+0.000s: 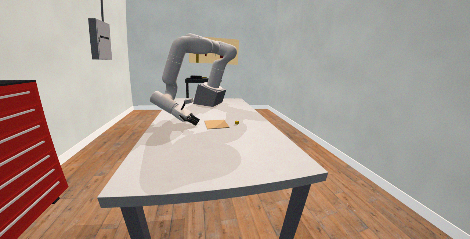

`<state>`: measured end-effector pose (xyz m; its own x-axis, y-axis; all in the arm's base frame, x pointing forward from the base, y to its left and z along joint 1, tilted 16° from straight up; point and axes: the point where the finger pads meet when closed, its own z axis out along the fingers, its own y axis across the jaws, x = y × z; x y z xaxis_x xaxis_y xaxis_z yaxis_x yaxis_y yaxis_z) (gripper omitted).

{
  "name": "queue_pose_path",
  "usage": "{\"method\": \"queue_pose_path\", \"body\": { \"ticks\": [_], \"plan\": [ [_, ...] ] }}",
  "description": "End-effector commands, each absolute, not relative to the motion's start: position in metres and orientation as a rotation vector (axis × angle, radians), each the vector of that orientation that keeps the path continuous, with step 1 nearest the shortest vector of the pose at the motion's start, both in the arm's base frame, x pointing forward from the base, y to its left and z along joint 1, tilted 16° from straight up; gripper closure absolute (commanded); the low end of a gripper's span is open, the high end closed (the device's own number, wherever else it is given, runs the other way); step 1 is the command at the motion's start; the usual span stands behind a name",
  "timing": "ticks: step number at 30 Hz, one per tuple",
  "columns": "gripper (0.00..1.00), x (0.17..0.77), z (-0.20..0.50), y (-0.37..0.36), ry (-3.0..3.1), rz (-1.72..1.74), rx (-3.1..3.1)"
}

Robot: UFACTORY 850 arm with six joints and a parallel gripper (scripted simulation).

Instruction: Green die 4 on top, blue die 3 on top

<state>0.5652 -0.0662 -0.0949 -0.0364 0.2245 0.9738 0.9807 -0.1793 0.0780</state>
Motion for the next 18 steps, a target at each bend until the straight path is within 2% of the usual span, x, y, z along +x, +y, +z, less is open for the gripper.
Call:
{"method": "queue_pose_path", "body": {
  "ticks": [1, 18],
  "plan": [
    [0.64, 0.566, -0.094, -0.068, -1.324, -1.281, -1.488],
    [0.64, 0.557, -0.084, -0.111, -1.324, -1.281, -1.488]
  ]
}}
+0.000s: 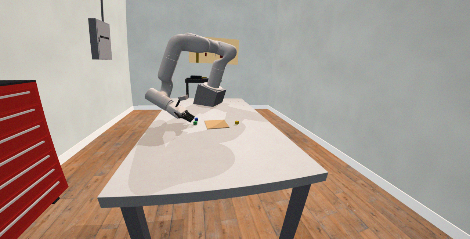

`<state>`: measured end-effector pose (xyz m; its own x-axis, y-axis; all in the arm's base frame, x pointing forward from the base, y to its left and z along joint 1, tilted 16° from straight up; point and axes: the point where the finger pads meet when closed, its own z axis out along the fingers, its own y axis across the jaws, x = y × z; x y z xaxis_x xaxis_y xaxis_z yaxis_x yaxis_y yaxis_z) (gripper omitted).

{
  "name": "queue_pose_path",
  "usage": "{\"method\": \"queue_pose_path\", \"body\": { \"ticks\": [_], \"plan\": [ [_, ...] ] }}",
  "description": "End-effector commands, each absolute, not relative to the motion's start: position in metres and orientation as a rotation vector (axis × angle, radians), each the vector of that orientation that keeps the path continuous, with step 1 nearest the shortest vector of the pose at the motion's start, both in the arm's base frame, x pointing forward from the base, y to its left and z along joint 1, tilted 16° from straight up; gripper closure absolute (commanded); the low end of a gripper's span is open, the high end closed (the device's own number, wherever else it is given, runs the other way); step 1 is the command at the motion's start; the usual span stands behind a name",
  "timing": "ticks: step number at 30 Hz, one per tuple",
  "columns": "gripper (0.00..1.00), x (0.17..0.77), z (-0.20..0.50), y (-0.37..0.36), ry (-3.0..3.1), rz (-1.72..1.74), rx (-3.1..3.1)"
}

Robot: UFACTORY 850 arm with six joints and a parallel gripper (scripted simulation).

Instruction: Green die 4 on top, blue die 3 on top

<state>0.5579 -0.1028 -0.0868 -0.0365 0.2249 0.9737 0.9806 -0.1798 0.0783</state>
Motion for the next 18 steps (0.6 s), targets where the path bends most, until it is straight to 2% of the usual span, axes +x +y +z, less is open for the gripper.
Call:
{"method": "queue_pose_path", "body": {
  "ticks": [1, 18],
  "plan": [
    [0.64, 0.557, -0.084, -0.111, -1.324, -1.281, -1.488],
    [0.64, 0.554, -0.064, -0.120, -1.324, -1.281, -1.488]
  ]
}}
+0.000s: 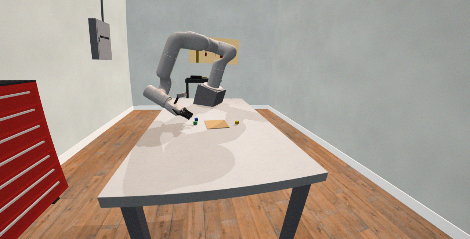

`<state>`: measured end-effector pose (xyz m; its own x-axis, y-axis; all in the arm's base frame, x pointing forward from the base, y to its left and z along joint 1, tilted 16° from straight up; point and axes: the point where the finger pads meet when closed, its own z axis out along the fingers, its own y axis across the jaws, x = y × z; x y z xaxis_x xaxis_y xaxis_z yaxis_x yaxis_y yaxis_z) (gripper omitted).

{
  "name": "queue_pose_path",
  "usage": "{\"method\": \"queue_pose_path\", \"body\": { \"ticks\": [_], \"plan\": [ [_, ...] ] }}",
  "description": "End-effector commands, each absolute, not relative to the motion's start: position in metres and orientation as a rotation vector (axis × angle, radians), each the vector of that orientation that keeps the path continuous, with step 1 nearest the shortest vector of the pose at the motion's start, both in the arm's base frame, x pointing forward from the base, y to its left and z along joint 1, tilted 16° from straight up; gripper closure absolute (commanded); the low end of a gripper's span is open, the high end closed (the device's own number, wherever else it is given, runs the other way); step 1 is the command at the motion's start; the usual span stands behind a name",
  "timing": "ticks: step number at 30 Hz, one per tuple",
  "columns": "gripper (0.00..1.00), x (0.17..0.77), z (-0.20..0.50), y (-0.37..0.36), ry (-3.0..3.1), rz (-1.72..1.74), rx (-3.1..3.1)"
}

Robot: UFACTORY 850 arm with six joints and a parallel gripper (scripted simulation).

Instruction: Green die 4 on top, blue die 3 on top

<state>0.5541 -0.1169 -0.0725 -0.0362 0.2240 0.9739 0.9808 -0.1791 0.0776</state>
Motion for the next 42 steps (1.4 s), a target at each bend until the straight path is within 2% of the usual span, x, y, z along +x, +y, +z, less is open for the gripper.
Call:
{"method": "queue_pose_path", "body": {
  "ticks": [1, 10, 20, 42],
  "plan": [
    [0.64, 0.554, -0.064, -0.120, -1.324, -1.281, -1.488],
    [0.64, 0.549, -0.030, -0.129, -1.324, -1.281, -1.488],
    [0.64, 0.550, -0.026, -0.128, -1.333, -1.265, -1.500],
    [0.64, 0.559, -0.016, -0.082, -1.704, -0.688, -1.982]
  ]
}}
